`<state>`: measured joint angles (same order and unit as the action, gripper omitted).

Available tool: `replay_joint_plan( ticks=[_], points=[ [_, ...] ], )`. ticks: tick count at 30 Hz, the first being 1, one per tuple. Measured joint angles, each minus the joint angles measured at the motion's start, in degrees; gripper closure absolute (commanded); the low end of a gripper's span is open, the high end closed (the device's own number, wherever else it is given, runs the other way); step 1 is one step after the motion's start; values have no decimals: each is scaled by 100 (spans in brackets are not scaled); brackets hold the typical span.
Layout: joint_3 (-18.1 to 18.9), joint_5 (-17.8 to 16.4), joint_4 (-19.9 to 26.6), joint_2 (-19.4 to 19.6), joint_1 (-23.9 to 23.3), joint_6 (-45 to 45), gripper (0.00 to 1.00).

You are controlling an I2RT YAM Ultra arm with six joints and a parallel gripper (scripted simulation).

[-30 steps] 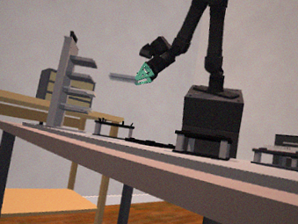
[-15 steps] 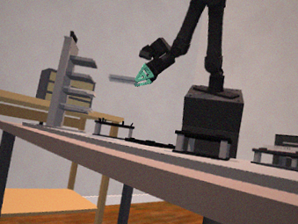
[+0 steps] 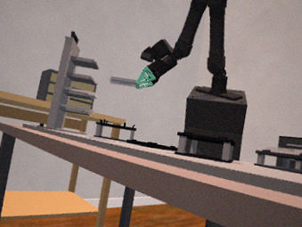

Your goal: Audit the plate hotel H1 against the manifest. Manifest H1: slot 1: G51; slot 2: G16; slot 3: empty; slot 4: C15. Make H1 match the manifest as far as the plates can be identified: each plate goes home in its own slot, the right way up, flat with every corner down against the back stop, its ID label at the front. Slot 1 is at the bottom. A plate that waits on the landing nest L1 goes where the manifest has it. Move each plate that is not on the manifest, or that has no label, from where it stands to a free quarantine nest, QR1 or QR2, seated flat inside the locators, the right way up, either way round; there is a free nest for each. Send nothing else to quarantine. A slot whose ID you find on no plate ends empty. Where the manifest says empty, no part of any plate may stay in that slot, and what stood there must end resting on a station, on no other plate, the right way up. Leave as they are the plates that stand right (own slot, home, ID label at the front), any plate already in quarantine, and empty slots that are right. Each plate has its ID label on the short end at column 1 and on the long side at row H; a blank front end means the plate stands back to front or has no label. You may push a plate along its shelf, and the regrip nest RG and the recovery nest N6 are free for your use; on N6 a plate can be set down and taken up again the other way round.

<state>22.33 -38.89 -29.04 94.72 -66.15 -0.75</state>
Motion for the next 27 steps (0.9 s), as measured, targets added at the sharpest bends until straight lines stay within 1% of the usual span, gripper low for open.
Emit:
replay_joint_plan(
  ticks=[27],
  points=[
    [-101,103,-507,363,144,-118,14]
  ],
)
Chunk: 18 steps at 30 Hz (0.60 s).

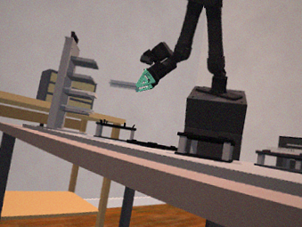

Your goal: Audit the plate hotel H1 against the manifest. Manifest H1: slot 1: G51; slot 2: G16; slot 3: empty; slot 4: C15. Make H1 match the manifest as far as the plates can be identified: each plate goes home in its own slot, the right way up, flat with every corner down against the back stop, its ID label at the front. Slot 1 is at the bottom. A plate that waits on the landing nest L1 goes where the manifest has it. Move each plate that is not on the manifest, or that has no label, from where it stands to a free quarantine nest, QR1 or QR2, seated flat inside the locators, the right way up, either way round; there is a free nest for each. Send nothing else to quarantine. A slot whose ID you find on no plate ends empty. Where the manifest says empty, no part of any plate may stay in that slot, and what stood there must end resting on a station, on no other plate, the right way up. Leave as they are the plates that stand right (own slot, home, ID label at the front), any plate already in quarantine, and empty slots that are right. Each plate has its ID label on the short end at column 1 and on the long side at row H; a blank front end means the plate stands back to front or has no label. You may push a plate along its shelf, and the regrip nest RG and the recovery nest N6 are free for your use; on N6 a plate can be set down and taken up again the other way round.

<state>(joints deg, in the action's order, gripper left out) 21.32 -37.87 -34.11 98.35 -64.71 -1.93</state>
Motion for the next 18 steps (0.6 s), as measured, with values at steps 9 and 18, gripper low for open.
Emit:
replay_joint_plan(
  ticks=[9,18],
  points=[
    [-24,31,-164,109,42,-35,14],
    [-52,68,-345,249,92,-74,14]
  ],
)
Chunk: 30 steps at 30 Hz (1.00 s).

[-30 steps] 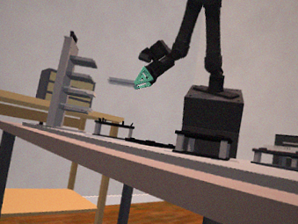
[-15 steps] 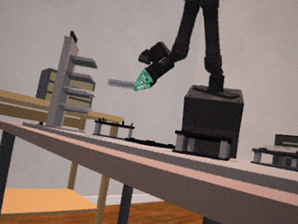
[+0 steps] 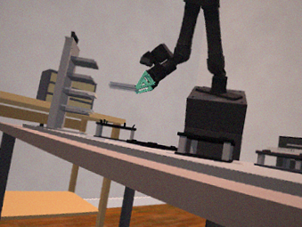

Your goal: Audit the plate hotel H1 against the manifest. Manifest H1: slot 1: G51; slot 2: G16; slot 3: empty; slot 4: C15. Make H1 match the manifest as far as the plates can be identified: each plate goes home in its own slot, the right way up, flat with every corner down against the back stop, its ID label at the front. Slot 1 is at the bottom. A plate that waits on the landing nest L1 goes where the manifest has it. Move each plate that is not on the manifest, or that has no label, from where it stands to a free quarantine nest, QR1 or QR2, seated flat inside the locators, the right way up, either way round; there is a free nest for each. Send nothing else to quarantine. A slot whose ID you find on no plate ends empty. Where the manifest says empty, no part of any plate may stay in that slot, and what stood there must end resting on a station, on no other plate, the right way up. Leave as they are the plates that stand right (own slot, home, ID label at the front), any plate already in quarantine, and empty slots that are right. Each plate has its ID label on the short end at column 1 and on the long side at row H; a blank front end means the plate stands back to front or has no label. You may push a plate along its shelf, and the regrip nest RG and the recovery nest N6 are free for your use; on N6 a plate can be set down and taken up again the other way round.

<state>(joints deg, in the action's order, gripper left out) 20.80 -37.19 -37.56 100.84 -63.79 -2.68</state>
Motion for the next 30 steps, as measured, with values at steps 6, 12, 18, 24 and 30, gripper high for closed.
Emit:
replay_joint_plan(
  ticks=[6,12,18,24,30],
  points=[
    [-11,20,-114,61,24,-22,14],
    [-28,44,-221,160,59,-48,14],
    [-42,68,-345,258,94,-74,14],
    [-52,87,-455,323,116,-96,14],
    [-63,111,-564,426,151,-120,14]
  ],
)
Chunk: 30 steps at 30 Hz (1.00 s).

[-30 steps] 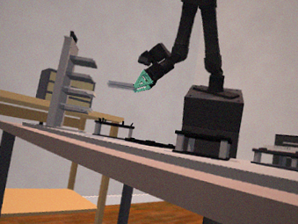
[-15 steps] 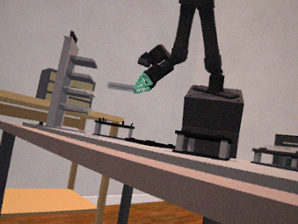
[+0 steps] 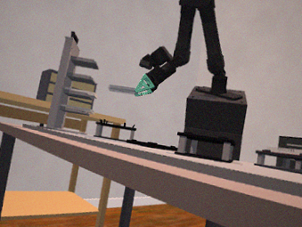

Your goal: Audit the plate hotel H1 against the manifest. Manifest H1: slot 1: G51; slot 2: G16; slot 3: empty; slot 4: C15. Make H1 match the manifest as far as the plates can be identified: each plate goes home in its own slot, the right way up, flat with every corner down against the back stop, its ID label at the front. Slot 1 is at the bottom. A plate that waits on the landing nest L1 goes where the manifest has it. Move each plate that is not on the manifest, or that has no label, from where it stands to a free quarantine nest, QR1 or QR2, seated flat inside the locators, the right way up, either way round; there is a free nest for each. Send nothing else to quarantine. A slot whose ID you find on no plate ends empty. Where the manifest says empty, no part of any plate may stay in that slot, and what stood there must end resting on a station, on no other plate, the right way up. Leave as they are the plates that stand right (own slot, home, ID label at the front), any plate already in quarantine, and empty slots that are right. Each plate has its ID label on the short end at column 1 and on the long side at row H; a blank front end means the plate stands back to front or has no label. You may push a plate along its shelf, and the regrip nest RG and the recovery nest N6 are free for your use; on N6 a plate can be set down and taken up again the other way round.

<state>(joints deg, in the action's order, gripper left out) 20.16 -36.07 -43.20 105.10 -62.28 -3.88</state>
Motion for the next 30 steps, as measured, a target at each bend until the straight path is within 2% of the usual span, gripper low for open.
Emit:
replay_joint_plan(
  ticks=[30],
  points=[
    [-37,114,-564,448,151,-118,14]
  ],
)
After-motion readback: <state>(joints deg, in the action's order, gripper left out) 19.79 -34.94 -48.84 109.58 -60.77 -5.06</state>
